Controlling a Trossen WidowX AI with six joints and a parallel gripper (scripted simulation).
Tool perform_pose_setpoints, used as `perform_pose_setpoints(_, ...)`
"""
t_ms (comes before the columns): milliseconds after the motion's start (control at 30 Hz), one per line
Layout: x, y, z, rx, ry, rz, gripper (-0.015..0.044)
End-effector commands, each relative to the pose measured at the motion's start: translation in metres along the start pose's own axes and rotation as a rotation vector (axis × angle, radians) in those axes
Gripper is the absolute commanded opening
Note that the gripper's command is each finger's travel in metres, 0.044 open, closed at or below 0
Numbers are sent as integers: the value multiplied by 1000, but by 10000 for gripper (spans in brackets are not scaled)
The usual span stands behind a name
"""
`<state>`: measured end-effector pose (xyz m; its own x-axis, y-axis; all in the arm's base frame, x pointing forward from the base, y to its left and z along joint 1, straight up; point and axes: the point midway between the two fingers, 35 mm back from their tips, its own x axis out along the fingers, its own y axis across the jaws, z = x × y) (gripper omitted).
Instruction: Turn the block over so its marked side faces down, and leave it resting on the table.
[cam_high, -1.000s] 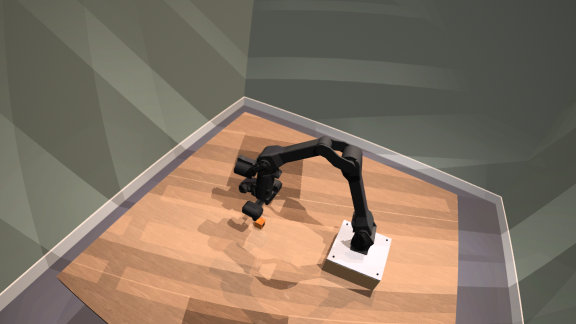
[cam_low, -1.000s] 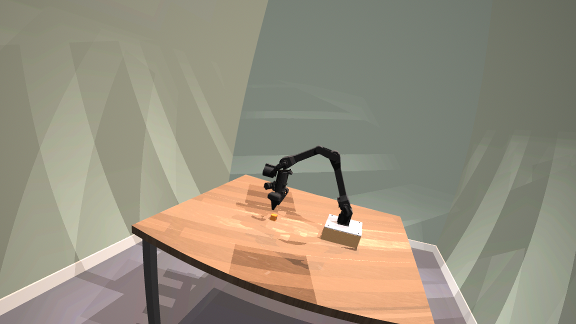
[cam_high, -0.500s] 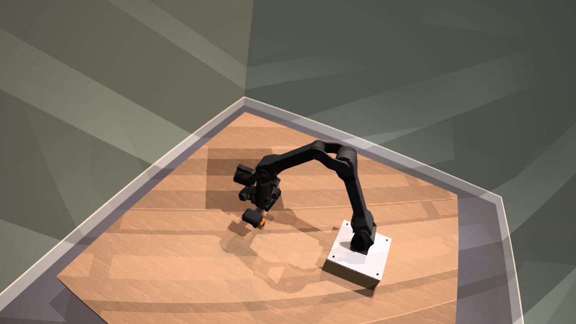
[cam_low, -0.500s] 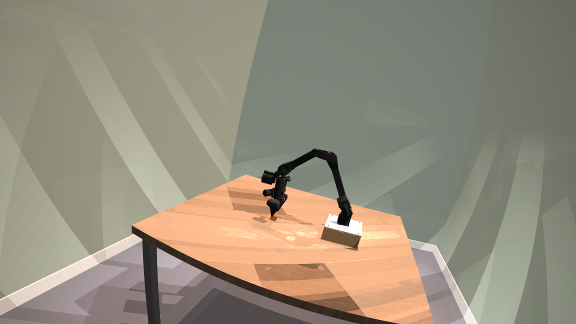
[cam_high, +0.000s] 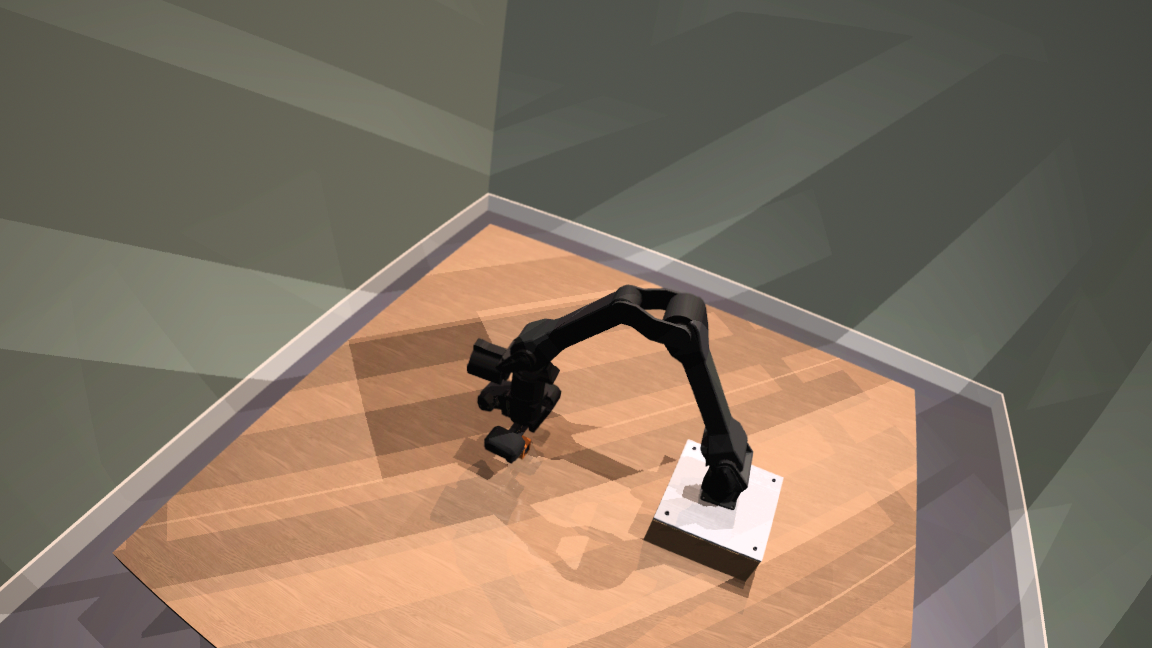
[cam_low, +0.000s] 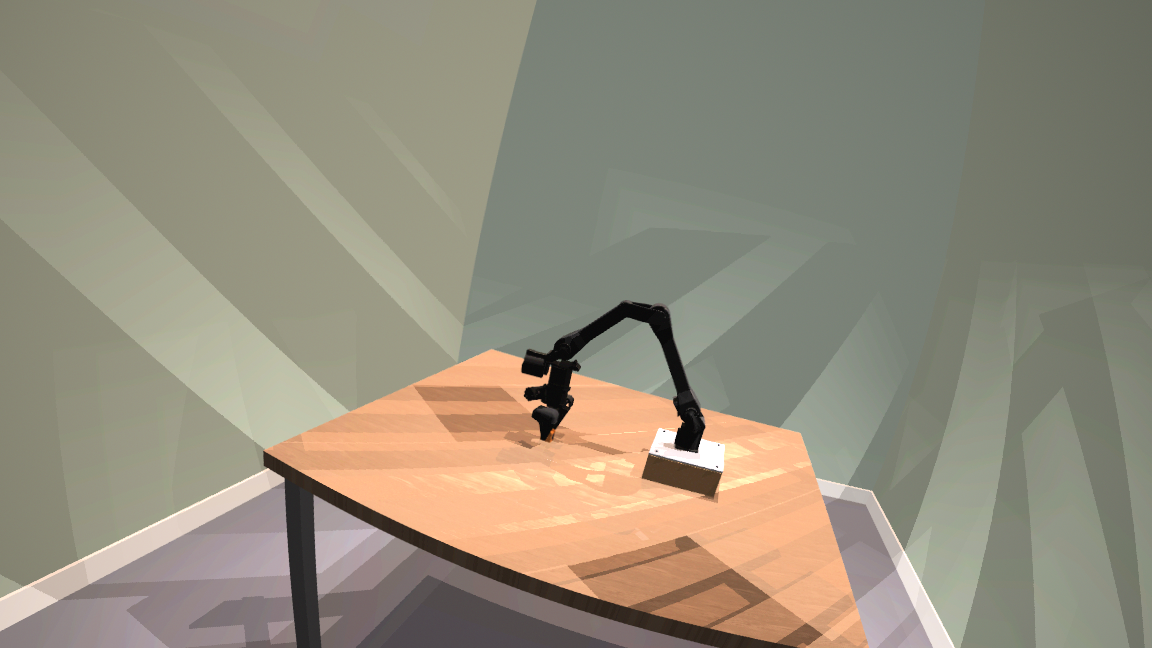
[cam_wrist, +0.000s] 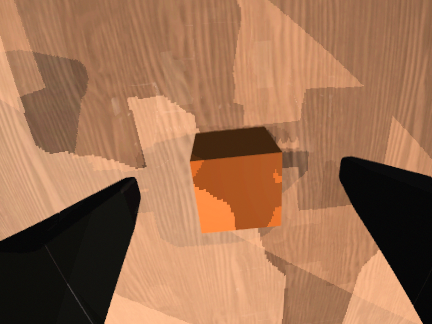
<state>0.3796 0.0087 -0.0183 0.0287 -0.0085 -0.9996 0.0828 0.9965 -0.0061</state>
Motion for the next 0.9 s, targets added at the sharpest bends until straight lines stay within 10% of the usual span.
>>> perform_pose_setpoints(0,1,1,1,-4,-3,4,361)
perform_pose_setpoints(267,1,1,1,-4,-3,4,151)
perform_pose_setpoints(867,-4,1,1,-4,-3,4,0)
